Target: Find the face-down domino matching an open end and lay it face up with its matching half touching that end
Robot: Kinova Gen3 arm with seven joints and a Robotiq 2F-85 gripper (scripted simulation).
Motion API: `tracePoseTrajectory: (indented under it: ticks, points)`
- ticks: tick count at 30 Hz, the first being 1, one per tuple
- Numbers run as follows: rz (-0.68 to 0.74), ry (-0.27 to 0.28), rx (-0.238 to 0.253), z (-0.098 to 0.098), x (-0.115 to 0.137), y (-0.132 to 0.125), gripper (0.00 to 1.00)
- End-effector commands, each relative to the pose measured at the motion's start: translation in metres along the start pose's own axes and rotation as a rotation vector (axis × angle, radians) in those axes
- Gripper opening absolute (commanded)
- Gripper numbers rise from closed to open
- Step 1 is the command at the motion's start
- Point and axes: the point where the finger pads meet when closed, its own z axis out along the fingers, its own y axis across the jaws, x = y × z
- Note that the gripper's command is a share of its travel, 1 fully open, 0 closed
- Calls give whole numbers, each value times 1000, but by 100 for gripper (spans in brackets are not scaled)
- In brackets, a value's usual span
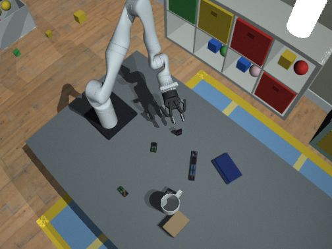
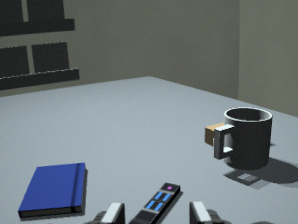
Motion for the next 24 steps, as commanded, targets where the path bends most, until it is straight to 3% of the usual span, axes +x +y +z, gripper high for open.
tracePoseTrajectory:
  ticks: [1,17,19,24]
  points:
    - [13,-49,-6,2,4,-1,47]
    - [48,-289,-30,8,5,0,47]
    - [48,-289,-30,8,5,0,47]
    - [60,-377,-39,10,6,0,47]
